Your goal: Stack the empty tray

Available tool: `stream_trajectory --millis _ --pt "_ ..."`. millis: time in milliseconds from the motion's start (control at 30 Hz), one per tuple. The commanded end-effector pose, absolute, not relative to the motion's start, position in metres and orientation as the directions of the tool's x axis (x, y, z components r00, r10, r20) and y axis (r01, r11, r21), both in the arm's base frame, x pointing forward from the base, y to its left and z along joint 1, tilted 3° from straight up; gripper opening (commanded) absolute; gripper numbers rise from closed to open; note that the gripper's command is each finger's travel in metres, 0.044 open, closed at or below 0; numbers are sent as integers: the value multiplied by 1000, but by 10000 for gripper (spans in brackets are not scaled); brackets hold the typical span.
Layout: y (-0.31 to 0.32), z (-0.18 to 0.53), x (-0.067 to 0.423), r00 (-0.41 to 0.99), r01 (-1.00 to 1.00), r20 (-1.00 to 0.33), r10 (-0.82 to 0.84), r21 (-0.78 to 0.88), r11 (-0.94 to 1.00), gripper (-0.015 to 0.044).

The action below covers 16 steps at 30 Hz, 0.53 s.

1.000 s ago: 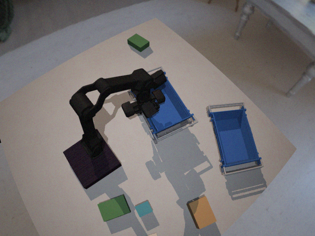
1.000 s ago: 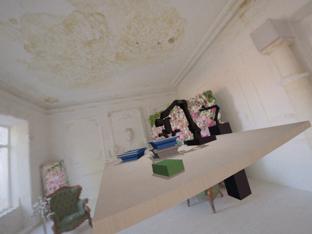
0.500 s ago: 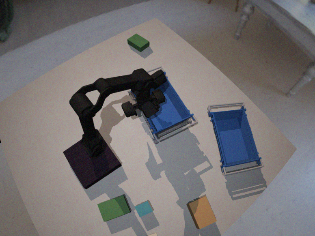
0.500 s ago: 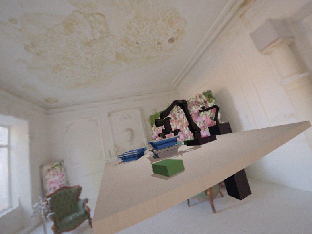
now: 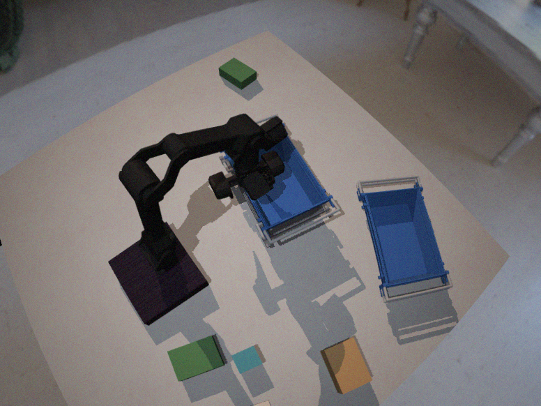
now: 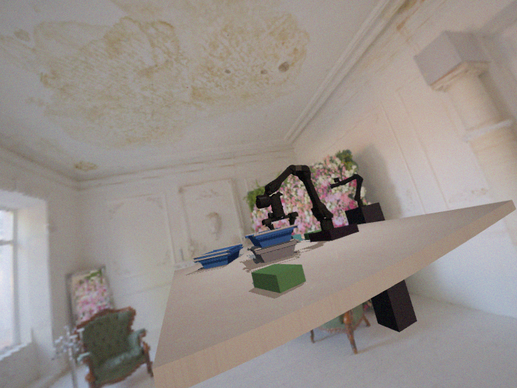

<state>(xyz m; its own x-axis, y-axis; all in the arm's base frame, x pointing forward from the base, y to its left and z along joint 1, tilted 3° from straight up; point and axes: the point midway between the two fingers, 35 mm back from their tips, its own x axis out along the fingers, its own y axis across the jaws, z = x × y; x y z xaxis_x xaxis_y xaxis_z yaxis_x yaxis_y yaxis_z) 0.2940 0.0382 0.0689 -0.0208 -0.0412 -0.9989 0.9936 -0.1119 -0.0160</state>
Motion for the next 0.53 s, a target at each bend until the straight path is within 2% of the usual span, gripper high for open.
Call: stream_trajectory --millis 0,500 --pt "39 86 298 -14 993 -999 -40 -9 -114 440" --pt "42 167 295 -14 993 -999 -38 -10 -115 440"
